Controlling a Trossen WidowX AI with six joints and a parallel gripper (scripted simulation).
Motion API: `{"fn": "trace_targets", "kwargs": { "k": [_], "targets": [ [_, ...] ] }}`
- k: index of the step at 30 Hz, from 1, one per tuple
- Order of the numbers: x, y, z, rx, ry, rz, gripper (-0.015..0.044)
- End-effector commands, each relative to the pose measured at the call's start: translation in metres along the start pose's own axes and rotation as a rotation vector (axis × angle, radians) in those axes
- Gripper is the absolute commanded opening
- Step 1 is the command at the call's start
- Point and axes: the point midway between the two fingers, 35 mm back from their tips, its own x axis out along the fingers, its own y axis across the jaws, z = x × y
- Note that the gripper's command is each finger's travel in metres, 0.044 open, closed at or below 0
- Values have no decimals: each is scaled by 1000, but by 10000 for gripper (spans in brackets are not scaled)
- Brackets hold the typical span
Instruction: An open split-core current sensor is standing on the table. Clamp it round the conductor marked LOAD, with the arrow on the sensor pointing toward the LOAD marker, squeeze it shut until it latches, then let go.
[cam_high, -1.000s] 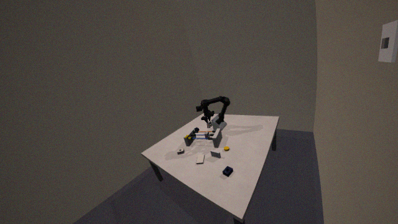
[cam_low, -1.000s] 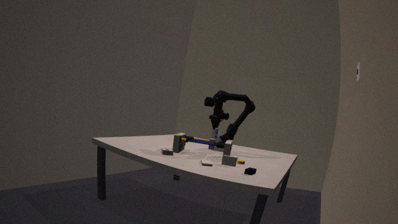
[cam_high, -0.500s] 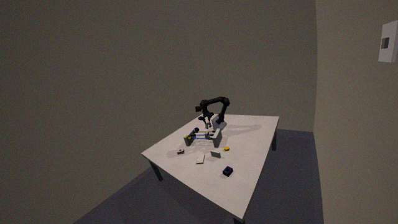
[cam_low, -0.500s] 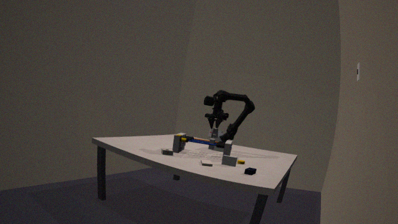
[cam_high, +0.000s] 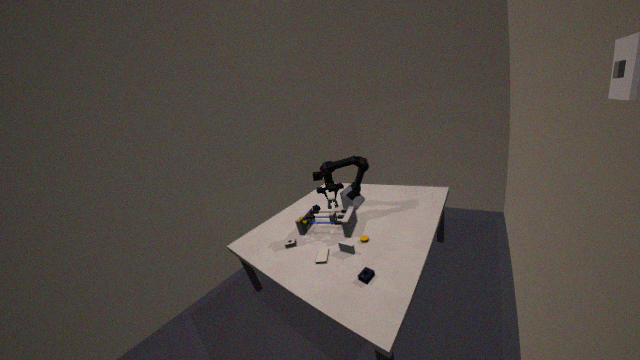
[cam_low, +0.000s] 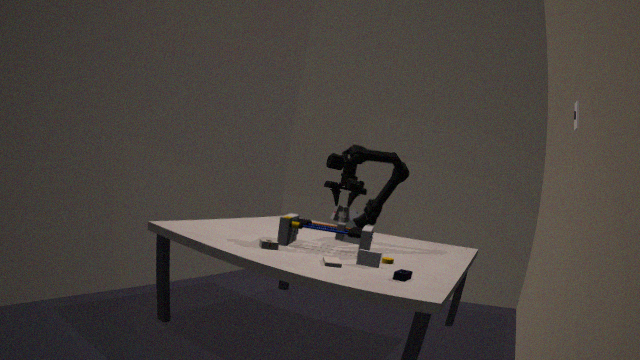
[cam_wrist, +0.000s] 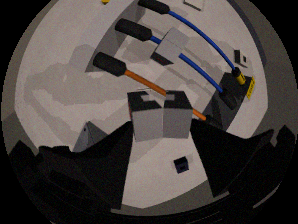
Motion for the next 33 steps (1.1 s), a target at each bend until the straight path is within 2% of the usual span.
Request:
{"fn": "trace_targets", "kwargs": {
  "k": [1,33],
  "targets": [
    [1,-8,7,138,-13,-11,0],
    [7,-38,59,1075,-112,-7,0]
  ]
}}
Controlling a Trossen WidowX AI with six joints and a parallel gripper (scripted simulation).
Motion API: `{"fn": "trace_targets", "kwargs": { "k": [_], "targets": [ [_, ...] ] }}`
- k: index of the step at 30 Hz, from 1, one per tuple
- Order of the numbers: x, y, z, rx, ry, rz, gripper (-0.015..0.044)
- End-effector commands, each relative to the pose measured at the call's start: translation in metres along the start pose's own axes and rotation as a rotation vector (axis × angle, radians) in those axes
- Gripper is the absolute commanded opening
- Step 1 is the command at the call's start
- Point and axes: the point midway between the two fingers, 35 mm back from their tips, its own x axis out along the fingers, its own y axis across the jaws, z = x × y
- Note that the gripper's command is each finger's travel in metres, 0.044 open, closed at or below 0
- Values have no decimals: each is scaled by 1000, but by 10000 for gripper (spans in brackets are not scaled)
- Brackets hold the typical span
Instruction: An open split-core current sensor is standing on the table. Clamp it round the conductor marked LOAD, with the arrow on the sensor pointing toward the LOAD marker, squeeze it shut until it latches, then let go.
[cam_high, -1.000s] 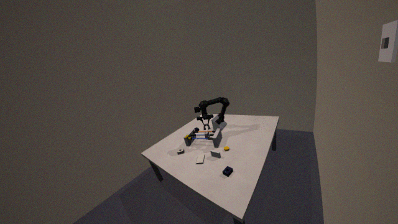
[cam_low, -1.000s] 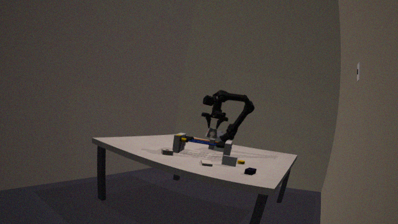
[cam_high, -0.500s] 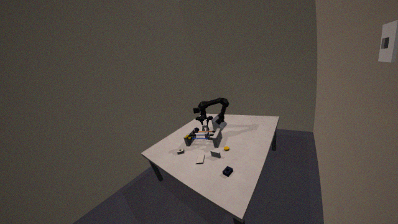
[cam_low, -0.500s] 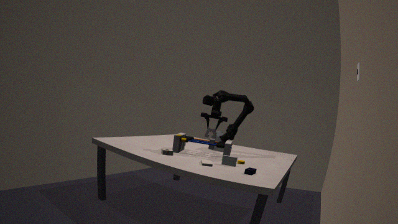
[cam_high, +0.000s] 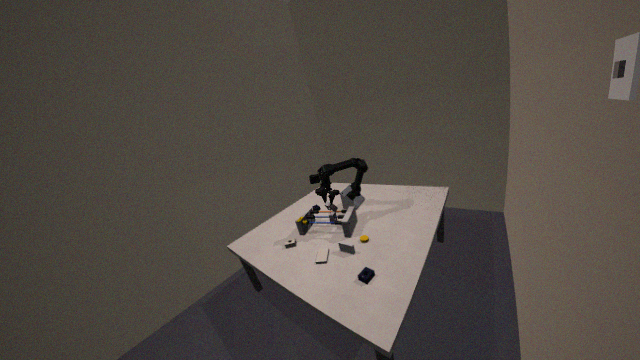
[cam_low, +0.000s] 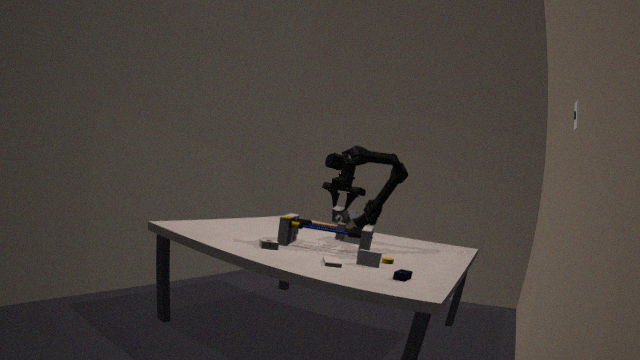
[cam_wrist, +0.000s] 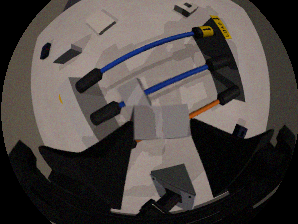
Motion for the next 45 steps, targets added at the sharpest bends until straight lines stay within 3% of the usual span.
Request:
{"fn": "trace_targets", "kwargs": {
  "k": [1,35,45],
  "targets": [
    [2,4,10,136,-13,13,0],
    [19,43,59,1117,-13,123,0],
    [24,44,61,1138,-12,124,0]
  ]
}}
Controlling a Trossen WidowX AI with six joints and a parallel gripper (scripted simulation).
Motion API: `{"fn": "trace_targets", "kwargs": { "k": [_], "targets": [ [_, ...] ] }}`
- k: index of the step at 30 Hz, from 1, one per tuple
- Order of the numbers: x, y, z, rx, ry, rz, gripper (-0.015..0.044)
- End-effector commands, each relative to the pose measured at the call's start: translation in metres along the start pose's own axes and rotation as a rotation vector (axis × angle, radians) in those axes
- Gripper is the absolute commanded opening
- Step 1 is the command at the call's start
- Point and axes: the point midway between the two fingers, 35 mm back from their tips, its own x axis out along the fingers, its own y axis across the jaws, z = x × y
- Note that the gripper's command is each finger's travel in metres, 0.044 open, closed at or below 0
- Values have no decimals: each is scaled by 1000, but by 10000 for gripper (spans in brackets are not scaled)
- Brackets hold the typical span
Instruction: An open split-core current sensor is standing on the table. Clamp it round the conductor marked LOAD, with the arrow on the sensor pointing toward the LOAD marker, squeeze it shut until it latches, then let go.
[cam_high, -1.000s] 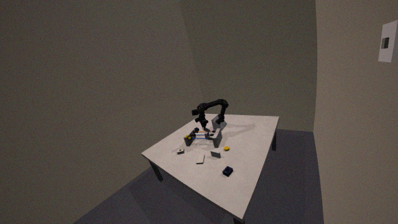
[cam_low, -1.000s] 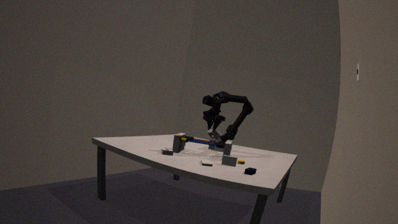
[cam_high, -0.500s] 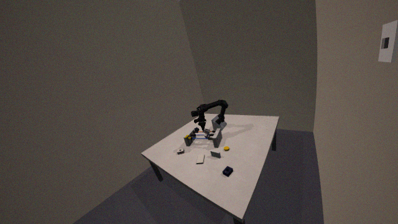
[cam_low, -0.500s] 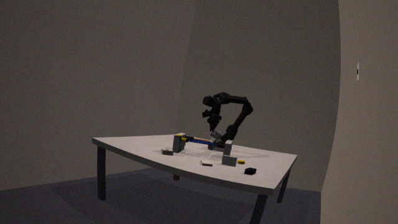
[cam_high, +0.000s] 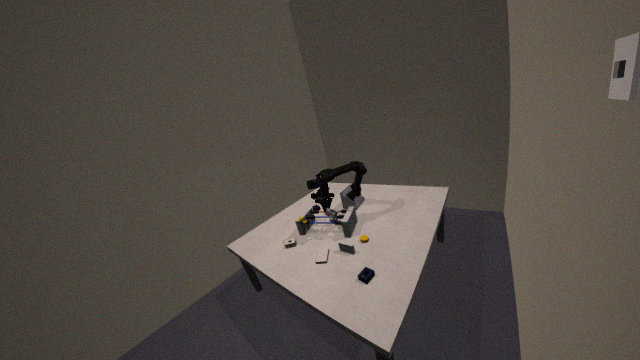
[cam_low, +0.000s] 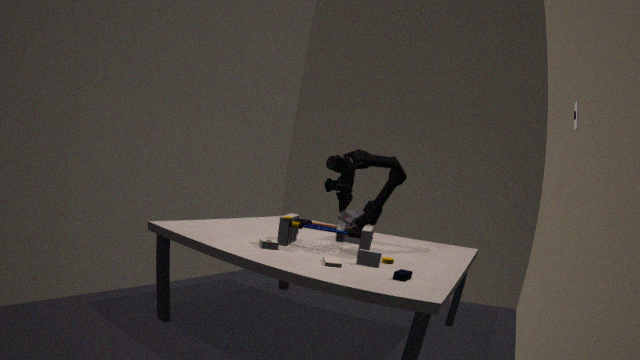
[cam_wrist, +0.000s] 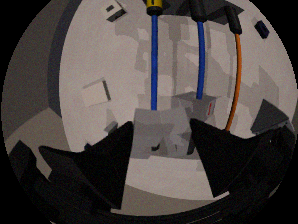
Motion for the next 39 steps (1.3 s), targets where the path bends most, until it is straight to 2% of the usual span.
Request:
{"fn": "trace_targets", "kwargs": {
  "k": [1,32,39],
  "targets": [
    [5,2,1,11,3,4,0],
    [54,2,-1,33,3,3,0],
    [50,4,1,27,-2,1,0]
  ]
}}
